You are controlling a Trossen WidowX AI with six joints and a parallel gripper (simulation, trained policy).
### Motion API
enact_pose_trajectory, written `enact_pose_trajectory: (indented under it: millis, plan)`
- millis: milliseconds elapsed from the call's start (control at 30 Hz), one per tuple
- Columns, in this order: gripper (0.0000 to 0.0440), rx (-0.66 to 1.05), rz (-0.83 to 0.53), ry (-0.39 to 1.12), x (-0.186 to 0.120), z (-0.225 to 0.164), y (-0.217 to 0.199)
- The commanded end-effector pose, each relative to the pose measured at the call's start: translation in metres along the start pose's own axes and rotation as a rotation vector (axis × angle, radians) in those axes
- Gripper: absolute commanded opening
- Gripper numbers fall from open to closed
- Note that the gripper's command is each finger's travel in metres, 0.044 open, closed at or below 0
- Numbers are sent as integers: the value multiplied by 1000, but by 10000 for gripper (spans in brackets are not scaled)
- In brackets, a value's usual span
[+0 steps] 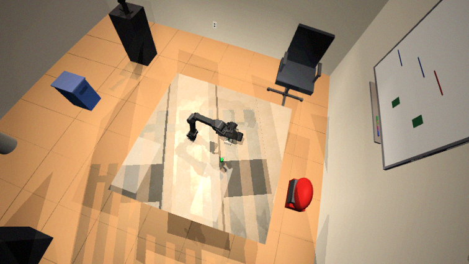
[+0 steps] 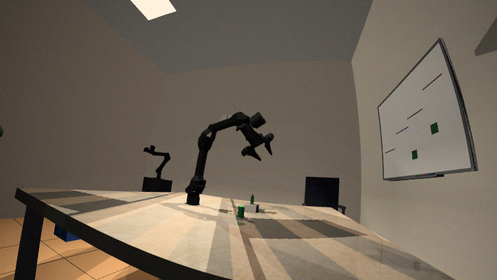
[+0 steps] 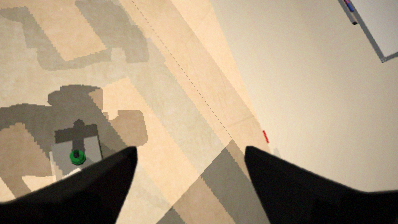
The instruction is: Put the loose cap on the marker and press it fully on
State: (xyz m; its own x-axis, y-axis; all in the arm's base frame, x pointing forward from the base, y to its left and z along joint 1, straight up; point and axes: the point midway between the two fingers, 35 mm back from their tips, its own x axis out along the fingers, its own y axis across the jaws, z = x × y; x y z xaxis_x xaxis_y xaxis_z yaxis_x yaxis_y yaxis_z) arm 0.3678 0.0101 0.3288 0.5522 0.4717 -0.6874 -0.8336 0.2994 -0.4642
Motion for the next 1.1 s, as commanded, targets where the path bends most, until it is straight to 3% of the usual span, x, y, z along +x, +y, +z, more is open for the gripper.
enact_pose_trajectory:
  millis: [0,1067]
  plan:
    - [325,27,30,26,5,-14,3]
    - [321,217,213,259,11,-116,27]
